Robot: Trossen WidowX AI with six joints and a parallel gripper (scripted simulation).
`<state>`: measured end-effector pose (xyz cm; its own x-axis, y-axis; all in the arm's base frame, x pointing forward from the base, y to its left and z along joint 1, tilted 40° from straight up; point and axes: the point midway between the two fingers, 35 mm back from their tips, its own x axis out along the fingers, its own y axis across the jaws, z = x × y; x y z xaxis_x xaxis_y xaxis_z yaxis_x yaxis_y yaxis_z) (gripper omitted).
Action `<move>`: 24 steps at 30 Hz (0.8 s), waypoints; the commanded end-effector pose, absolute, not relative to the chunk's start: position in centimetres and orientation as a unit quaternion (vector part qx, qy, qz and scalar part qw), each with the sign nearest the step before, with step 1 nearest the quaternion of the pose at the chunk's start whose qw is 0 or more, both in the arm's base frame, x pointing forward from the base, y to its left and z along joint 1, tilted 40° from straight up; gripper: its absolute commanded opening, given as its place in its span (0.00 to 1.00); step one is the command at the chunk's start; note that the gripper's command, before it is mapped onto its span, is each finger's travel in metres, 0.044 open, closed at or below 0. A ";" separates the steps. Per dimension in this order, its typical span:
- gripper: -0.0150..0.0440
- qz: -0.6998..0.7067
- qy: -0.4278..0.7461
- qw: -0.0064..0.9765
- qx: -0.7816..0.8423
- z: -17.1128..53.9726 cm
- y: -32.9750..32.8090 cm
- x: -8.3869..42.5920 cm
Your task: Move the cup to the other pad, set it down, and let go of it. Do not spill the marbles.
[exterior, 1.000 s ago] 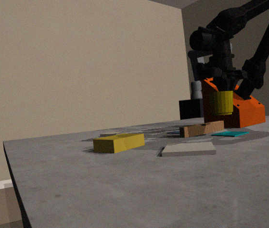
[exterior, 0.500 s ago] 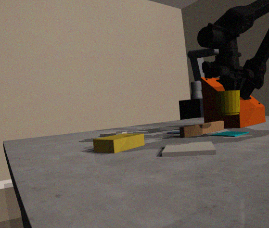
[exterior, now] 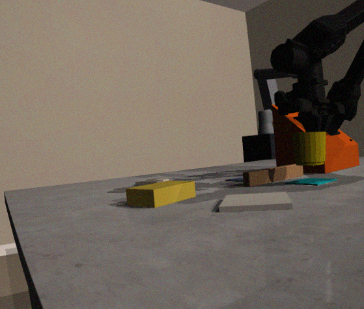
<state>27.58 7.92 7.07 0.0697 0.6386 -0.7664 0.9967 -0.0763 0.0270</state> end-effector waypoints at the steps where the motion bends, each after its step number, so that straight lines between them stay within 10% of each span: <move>1: 0.25 -0.305 0.614 0.290 0.668 6.4 8.4 27.4; 24: 0.25 -0.301 0.613 0.295 0.669 5.0 9.9 27.6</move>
